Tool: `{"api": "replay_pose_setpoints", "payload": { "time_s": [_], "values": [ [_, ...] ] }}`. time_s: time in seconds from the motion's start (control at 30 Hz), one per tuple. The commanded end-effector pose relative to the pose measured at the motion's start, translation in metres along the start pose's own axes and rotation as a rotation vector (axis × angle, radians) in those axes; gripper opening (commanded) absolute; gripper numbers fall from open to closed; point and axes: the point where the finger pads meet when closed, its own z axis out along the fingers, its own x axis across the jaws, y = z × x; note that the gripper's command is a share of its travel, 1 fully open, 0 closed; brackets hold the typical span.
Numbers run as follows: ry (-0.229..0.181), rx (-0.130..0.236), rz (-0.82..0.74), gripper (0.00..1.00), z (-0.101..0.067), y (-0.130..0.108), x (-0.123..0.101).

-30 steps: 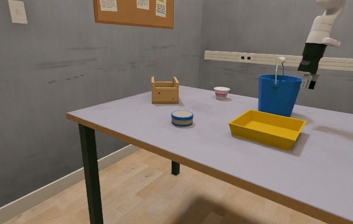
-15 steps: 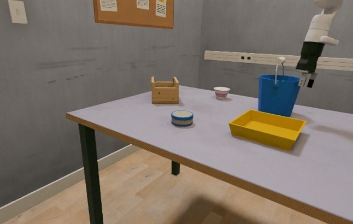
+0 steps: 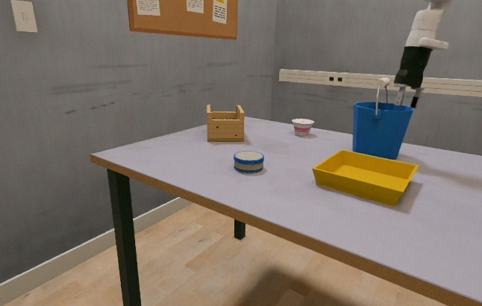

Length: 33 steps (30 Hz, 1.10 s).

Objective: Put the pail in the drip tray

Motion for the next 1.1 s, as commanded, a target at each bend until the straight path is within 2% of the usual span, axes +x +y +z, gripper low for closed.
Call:
{"api": "replay_pose_setpoints", "payload": {
  "time_s": [0.0, 0.1, 0.17, 0.67, 0.73, 0.9, 1.07],
  "values": [
    [-0.026, 0.002, 0.114, 1.0, -0.015, 0.018, 0.008],
    [-0.037, -0.003, 0.189, 1.0, -0.027, 0.029, 0.013],
    [-0.037, -0.003, 0.189, 1.0, -0.027, 0.029, 0.013],
    [-0.102, -0.053, 0.595, 1.0, -0.096, 0.079, 0.04],
    [-0.102, -0.053, 0.595, 1.0, -0.096, 0.079, 0.04],
    [-0.115, -0.071, 0.68, 1.0, -0.112, 0.086, 0.045],
    [-0.121, -0.08, 0.724, 1.0, -0.121, 0.09, 0.048]
  ]
}}
